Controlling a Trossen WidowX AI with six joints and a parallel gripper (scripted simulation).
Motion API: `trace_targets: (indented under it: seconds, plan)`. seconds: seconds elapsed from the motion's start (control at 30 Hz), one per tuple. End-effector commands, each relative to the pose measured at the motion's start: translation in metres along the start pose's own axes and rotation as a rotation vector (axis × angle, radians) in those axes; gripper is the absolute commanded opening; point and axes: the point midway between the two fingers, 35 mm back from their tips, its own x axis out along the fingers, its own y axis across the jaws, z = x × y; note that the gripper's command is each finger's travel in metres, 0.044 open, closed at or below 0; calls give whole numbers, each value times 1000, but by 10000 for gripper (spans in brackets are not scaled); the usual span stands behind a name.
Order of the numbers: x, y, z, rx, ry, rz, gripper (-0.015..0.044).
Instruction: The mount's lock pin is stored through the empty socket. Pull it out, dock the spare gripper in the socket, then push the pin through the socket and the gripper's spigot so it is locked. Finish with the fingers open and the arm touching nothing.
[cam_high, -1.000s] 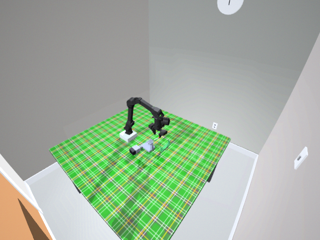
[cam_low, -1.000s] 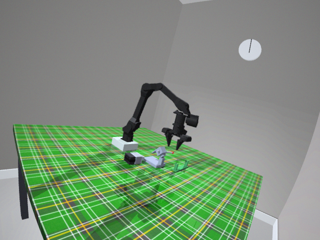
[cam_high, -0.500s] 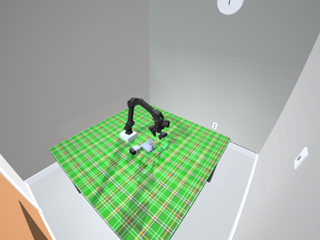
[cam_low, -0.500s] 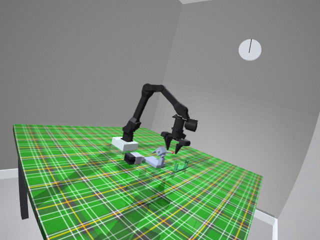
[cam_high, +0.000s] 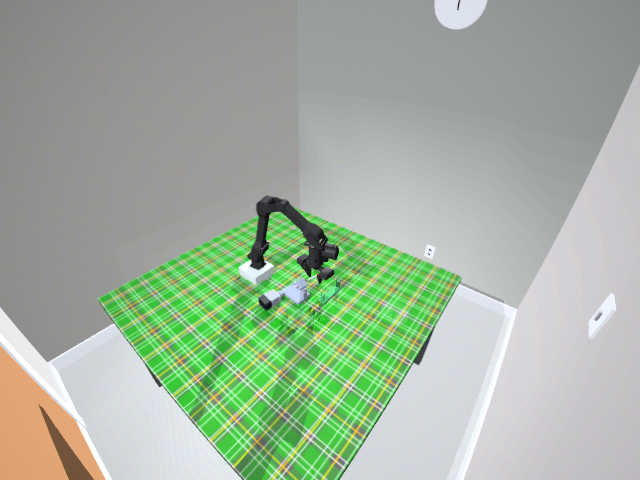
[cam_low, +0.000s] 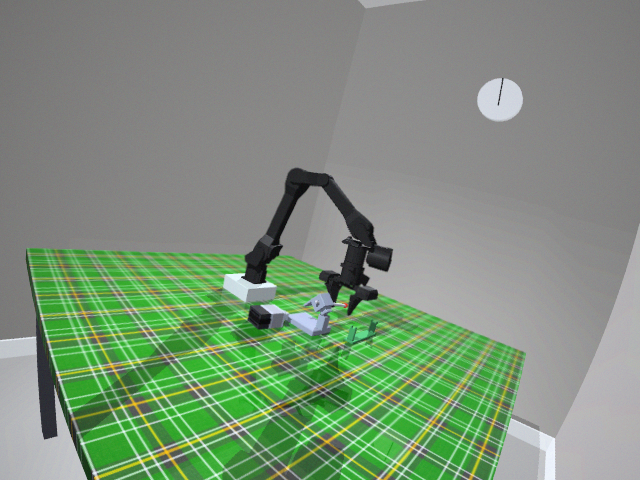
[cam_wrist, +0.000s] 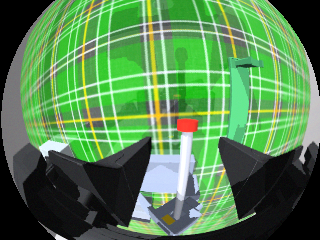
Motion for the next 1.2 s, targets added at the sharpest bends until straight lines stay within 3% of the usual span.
trace_targets:
  seconds: [0.0,0.13,0.5,0.8,1.17]
  plan:
    - [6,3,0,1,-2,6,300]
    - [7,3,0,1,-2,6,300]
    - [7,3,0,1,-2,6,11]
    - [7,3,0,1,-5,6,0]
    - [-3,3,5,-8,-153,16,0]
